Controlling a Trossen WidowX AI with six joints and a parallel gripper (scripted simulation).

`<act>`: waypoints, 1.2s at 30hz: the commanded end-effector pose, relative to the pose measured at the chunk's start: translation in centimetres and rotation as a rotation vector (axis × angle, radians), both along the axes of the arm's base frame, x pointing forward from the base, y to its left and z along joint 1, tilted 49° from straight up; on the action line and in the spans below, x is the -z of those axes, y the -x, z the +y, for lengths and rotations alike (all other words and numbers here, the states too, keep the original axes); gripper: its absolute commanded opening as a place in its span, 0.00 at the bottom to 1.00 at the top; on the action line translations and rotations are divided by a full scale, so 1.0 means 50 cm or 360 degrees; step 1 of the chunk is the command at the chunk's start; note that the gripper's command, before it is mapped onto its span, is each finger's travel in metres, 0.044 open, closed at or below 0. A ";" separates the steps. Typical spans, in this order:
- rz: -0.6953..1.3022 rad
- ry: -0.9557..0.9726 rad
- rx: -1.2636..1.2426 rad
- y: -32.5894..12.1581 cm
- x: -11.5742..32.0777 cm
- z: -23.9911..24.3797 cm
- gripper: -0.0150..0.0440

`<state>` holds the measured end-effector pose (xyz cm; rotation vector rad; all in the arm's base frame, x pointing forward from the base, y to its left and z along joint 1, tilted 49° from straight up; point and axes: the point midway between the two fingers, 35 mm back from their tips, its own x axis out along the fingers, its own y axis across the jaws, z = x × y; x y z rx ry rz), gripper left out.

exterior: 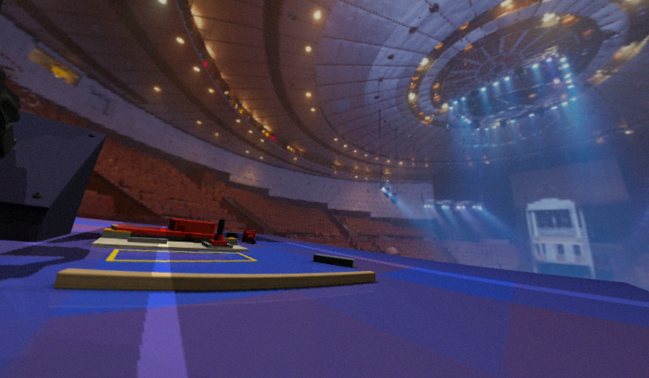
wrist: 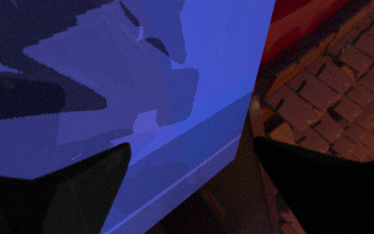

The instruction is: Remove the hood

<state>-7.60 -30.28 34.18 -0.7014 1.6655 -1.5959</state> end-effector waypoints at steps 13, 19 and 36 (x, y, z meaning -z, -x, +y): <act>-0.0487 -0.0102 -0.0599 -0.307 0.081 -0.073 1.00; -0.0613 -0.0198 -0.0815 -0.420 0.098 -0.049 1.00; -0.0697 -0.0579 -0.1092 -0.637 0.226 0.019 1.00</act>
